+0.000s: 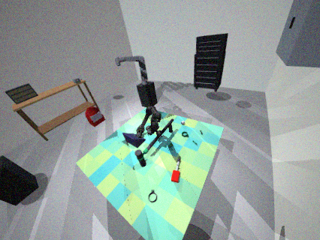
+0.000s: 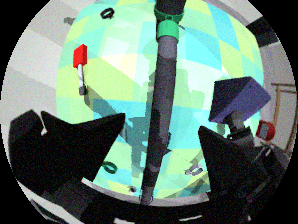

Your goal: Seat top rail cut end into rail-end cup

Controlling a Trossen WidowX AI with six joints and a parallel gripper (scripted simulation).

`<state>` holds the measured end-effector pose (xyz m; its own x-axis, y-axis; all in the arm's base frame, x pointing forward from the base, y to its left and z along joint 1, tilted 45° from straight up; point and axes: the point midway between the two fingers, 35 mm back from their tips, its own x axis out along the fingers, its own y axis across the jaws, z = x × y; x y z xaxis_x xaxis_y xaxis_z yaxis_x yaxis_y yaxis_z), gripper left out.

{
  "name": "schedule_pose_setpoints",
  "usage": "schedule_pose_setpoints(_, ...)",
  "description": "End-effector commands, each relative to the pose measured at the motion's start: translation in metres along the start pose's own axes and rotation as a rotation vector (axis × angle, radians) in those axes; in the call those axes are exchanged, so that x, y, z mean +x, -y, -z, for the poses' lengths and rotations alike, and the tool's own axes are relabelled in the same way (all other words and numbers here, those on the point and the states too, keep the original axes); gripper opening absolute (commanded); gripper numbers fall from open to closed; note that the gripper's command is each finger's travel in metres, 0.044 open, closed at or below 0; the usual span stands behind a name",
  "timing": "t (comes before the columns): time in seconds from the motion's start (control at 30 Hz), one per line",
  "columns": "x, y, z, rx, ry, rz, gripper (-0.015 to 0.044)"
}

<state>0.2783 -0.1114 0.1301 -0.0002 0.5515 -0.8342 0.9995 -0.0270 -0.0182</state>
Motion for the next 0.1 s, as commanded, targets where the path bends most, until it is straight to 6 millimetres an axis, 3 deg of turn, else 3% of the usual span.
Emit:
schedule_pose_setpoints(0.0, -0.0006, 0.0004, -0.0003, 0.006, 0.003, 0.003, 0.0440)
schedule_pose_setpoints(0.07, -0.0006, 0.0004, -0.0003, 0.006, 0.003, 0.003, 0.0440)
